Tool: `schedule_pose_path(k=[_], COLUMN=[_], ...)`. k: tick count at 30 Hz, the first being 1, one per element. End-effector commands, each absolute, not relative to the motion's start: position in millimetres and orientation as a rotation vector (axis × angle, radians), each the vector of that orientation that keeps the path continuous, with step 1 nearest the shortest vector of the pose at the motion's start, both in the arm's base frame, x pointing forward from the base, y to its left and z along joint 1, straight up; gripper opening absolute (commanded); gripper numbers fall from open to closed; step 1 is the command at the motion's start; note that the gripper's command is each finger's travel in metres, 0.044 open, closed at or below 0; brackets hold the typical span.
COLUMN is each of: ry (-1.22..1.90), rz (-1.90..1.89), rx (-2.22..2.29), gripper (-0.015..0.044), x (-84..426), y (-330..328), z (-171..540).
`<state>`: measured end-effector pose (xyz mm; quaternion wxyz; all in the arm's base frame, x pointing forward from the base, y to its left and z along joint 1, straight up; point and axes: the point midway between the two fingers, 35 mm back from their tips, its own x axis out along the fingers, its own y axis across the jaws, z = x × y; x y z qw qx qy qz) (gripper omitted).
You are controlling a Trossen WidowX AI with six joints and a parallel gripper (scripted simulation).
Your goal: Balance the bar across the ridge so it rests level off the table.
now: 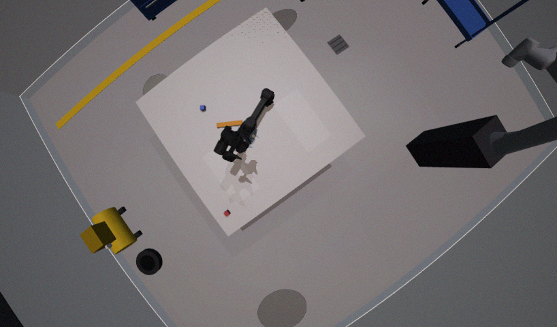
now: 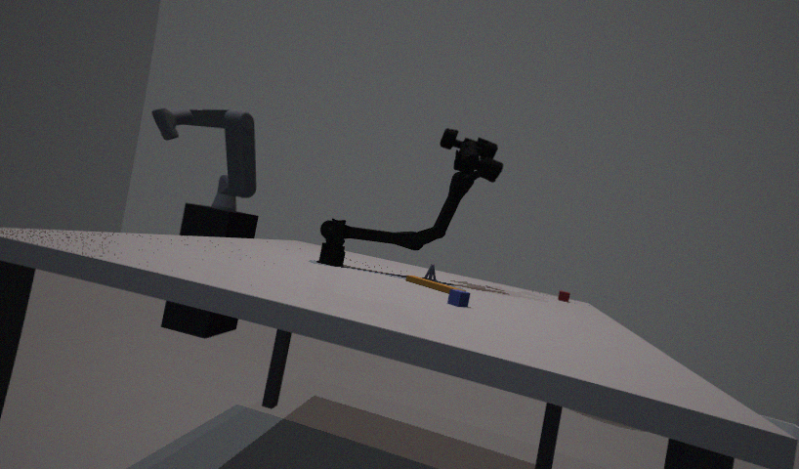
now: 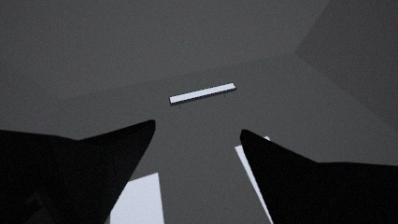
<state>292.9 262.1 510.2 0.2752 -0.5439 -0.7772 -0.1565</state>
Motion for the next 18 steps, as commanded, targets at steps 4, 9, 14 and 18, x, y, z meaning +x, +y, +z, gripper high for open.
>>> schedule_pose_path(k=[4,9,14,18], ry=[-2.113,-2.163,-2.202,-2.222], rz=[-0.494,-0.631,-0.739,-0.819], rx=[-1.418,-1.317,-1.201,-1.104], gripper=[0.0315,0.0315,0.0315,0.0315], x=[270.3,224.4,181.3,148.1], y=[262.5,262.0,259.2,253.2], z=[523.9,548.0,566.0,578.5])
